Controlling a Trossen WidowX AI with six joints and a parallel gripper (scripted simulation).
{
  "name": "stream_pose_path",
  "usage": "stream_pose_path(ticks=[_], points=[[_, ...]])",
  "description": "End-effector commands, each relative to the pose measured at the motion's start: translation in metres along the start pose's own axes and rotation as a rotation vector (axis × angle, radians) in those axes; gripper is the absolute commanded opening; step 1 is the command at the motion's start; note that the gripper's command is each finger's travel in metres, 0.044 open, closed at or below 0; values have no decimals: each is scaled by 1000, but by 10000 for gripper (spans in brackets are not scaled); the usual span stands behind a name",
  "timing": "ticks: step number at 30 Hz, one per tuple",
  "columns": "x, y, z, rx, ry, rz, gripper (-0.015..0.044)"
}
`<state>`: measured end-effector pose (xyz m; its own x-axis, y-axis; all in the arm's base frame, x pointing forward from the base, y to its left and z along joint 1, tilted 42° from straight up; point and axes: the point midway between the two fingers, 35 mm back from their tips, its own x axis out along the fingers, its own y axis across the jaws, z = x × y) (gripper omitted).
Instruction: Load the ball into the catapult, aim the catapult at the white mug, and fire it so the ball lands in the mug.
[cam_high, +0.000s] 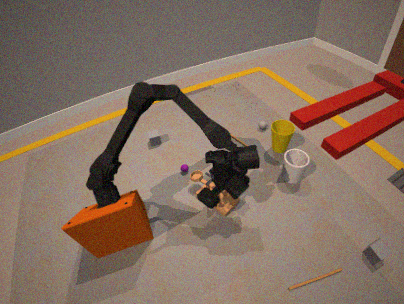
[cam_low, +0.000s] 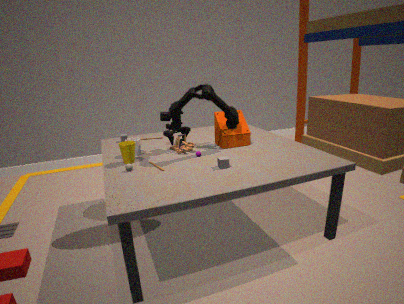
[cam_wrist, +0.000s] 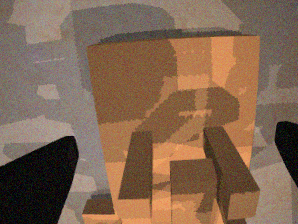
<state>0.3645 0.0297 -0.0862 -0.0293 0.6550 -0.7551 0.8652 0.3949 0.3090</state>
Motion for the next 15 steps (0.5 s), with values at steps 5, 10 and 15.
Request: stream_pose_path(ticks=[5,10,15], points=[[3,-1,0,1,2,-2,387],[3,-1,0,1,2,-2,256],[3,-1,0,1,2,-2,145]])
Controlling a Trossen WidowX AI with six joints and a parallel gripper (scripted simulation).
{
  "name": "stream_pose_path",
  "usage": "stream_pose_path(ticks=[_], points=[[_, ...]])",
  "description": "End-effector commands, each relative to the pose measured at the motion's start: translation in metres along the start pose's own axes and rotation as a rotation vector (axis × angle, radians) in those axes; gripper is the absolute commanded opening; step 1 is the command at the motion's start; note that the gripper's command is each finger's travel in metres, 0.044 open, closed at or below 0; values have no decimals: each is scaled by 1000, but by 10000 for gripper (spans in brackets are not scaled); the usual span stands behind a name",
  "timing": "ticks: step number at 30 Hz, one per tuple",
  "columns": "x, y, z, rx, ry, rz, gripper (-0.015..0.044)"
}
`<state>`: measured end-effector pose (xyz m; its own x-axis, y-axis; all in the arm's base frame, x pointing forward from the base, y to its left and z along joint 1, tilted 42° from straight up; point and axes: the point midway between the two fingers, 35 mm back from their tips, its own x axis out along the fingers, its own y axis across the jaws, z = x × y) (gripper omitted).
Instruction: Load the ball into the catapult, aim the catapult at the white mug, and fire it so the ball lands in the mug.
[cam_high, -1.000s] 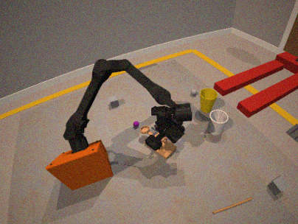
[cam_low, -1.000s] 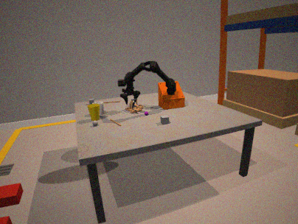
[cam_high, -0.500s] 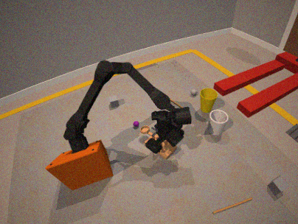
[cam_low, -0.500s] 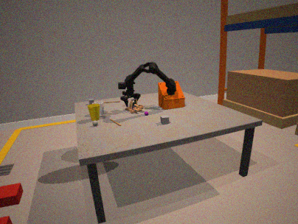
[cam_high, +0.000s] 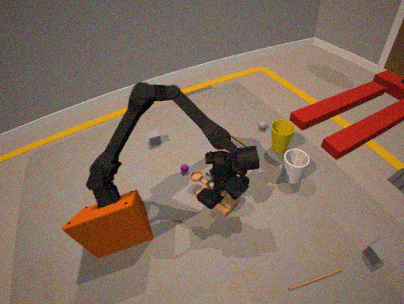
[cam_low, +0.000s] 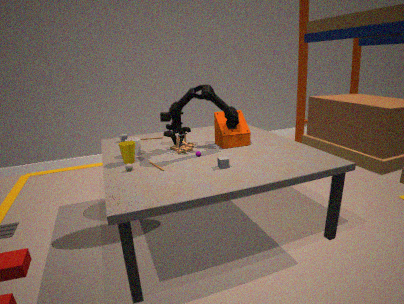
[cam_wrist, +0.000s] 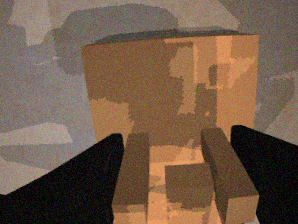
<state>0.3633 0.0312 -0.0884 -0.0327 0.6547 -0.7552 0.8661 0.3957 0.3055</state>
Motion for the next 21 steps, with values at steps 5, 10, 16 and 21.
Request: stream_pose_path(ticks=[5,10,16,21], points=[[0,0,0,-1,1,1,111],[-48,0,1,0,-3,-1,0],[-50,0,1,-52,-2,-1,0],[-50,0,1,-222,-1,-1,0]])
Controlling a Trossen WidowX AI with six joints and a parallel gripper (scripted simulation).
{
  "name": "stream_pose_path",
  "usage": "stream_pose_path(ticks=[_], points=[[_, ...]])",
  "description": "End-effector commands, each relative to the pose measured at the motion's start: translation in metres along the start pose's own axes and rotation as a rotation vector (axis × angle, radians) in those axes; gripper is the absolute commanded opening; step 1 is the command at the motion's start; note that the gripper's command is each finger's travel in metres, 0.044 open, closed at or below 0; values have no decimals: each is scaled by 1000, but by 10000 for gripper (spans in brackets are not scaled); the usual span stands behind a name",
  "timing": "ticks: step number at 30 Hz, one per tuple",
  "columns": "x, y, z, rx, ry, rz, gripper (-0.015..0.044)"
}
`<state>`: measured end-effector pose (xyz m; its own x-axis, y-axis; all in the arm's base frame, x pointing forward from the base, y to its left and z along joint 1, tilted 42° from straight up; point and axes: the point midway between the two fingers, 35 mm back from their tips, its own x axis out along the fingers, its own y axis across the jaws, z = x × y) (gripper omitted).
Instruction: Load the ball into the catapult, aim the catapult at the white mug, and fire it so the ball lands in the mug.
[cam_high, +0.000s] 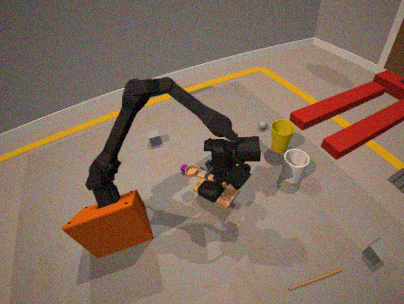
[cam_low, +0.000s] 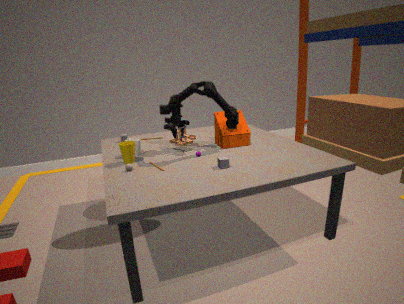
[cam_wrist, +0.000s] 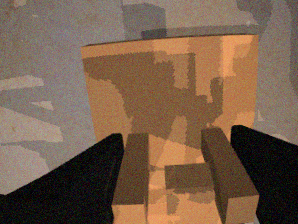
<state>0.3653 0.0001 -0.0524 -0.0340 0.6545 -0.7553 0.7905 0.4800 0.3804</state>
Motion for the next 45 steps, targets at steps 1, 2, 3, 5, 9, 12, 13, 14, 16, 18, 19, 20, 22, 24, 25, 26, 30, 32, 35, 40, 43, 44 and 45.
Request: stream_pose_path(ticks=[1,2,3,5,9,12,13,14,16,18,19,20,22,24,25,26,30,32,35,40,43,44,45], points=[[-2,0,1,-121,-1,0,0],[-2,0,1,-155,-1,0,0],[-2,0,1,-190,-1,0,0],[-2,1,1,-259,-1,0,0],[-1,3,1,-397,0,1,0],[-1,5,0,-501,1,1,0],[-1,6,0,-535,1,1,0],[-1,7,0,-570,1,1,0],[-1,10,0,-639,1,2,0],[0,13,-1,-708,2,2,0],[0,14,-2,-742,2,2,0],[0,16,-2,-777,2,3,0],[0,20,-4,-846,2,3,0],[0,25,-7,-892,3,4,0],[0,26,-7,-897,3,4,0],[0,27,-8,-897,3,4,0],[0,28,-9,-898,3,4,0],[1,28,-9,-898,3,4,0],[6,28,-9,-898,3,4,0],[14,28,-9,-898,3,4,0],[19,29,-9,-898,3,4,0],[20,29,-9,-898,3,4,0],[22,29,-9,-898,3,4,0]])
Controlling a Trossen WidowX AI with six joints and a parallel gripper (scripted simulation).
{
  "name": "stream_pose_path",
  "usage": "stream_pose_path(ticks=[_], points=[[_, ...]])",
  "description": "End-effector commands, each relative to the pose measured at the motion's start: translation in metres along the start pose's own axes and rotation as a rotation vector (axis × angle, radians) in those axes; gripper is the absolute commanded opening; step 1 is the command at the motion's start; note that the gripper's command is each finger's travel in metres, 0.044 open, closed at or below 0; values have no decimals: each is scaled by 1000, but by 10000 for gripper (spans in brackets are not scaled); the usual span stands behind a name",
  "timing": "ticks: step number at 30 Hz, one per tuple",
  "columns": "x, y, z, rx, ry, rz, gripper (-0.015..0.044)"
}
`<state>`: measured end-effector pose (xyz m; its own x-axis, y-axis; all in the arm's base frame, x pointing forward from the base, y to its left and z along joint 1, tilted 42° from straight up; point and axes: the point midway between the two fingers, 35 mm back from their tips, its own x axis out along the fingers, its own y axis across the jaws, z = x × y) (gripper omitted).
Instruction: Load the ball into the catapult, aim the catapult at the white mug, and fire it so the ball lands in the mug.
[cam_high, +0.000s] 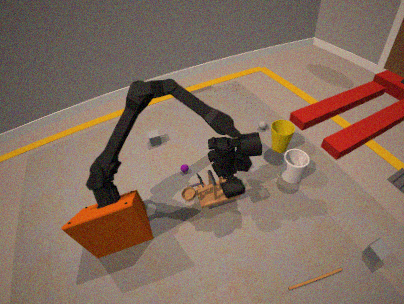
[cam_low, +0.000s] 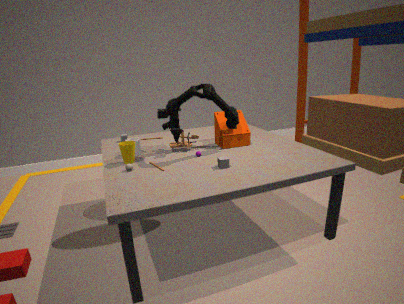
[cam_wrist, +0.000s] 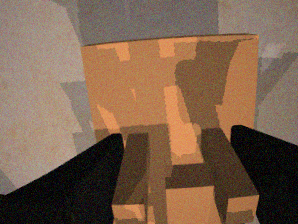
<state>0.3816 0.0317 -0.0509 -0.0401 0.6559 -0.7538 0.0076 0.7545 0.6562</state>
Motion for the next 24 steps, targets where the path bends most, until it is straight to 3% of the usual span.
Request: stream_pose_path(ticks=[1,23,24], points=[[5,0,0,7,-6,3,0],[27,1,0,0,-1,1,0],[27,1,0,0,-1,1,26]])
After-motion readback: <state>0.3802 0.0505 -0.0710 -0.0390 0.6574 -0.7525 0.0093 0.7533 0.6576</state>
